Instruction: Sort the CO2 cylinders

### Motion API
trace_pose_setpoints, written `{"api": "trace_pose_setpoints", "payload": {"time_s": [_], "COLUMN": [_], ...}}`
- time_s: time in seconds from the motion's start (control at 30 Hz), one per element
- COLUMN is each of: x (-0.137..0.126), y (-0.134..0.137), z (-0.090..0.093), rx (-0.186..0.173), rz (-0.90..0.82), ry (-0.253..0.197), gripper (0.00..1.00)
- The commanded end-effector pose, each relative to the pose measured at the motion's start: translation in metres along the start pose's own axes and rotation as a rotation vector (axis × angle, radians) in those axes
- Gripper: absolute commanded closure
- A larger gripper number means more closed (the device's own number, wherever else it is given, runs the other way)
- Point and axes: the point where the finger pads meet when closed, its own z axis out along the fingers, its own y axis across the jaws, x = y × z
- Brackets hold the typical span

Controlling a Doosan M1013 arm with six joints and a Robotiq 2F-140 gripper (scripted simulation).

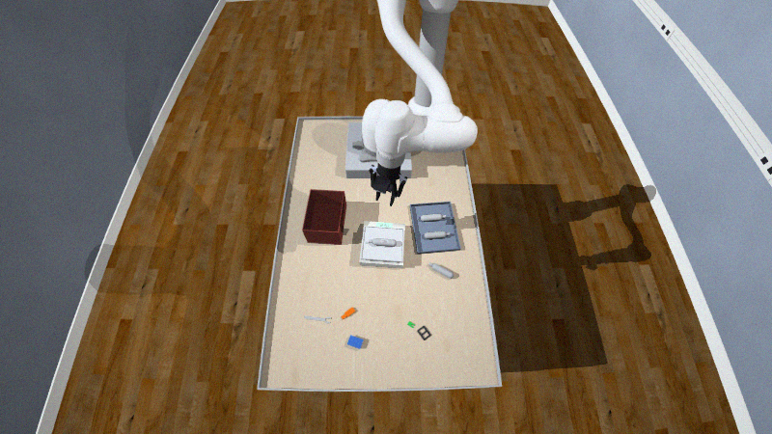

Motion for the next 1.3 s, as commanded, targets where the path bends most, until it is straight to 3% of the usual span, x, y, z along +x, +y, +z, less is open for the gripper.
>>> {"api": "trace_pose_setpoints", "payload": {"time_s": [0.0,1.27], "x": [-0.0062,-0.0062], "y": [0.0023,0.0023], "z": [-0.0053,-0.0053], "rx": [0.04,0.046], "rz": [-0.276,-0.317], "ry": [-0.017,-0.02], "gripper": [0.61,0.61]}}
